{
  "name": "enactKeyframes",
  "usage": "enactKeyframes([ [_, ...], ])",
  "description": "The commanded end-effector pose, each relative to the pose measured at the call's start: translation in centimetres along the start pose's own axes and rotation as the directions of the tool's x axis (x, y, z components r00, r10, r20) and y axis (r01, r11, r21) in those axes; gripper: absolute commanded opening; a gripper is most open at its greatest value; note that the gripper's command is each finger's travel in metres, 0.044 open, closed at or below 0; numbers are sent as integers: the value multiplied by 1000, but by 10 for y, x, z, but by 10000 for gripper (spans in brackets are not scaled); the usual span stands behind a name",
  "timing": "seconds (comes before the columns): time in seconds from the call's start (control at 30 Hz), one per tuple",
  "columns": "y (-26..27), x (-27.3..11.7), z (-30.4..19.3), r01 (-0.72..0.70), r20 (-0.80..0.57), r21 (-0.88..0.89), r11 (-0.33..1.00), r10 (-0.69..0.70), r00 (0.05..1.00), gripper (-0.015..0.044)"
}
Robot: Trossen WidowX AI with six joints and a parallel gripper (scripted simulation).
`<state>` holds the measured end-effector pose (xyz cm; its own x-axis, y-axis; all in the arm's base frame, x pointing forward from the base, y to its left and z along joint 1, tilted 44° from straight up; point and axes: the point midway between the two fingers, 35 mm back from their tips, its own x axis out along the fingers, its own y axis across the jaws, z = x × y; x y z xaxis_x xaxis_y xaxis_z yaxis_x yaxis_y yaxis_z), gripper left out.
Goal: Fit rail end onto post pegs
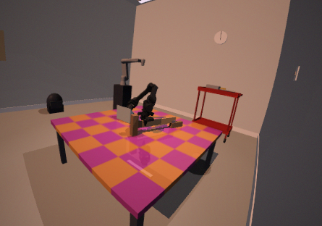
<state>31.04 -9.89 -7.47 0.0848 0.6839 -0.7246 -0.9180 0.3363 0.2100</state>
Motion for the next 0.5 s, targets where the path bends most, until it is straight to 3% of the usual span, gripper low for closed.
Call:
enactKeyframes([
  [0.0, -1, -2, 1, 7, 0, 1, 1000, -7, 1000, 0],
  [0.47, -1, -1, 0, 7, 0, 1, 1000, -7, 1000, 0],
])
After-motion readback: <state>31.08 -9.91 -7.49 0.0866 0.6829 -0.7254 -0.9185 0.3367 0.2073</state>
